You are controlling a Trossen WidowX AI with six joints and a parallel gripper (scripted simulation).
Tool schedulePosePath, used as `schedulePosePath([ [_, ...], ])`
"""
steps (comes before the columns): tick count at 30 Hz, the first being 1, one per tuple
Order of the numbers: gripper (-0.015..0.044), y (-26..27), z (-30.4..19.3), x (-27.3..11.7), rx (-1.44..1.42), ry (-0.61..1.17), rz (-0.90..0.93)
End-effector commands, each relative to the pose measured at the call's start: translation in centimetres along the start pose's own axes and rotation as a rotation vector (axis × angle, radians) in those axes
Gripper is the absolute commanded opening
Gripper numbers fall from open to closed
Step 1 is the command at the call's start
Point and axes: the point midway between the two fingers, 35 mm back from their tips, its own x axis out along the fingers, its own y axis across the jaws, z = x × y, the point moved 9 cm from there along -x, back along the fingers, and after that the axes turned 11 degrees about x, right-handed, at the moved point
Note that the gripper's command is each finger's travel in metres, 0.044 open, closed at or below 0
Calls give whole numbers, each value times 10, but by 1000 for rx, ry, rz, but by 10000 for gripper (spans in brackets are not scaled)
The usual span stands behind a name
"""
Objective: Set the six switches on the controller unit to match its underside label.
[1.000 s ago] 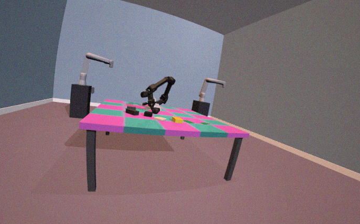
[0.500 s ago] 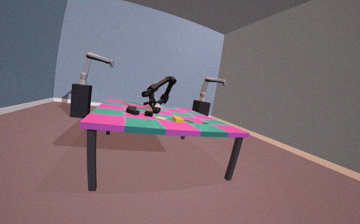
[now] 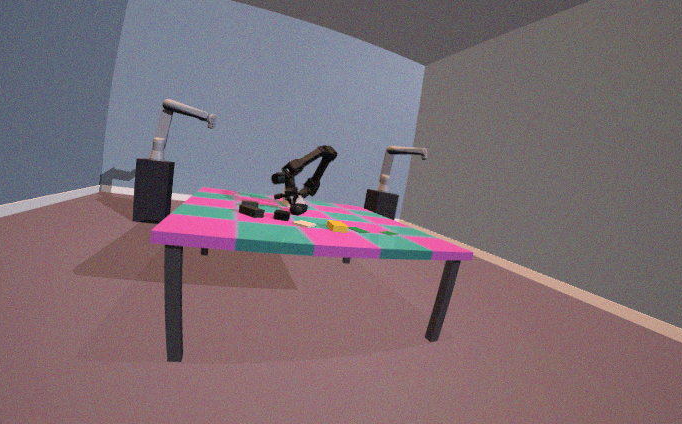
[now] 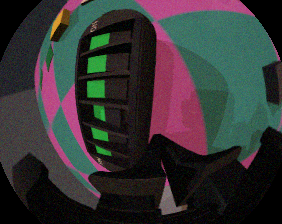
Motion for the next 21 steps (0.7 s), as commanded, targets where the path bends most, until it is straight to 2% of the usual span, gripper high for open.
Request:
schedulePosePath([
  [1,0,8,0,4,4,4,15],
  [21,0,29,6,10,4,4,17],
])
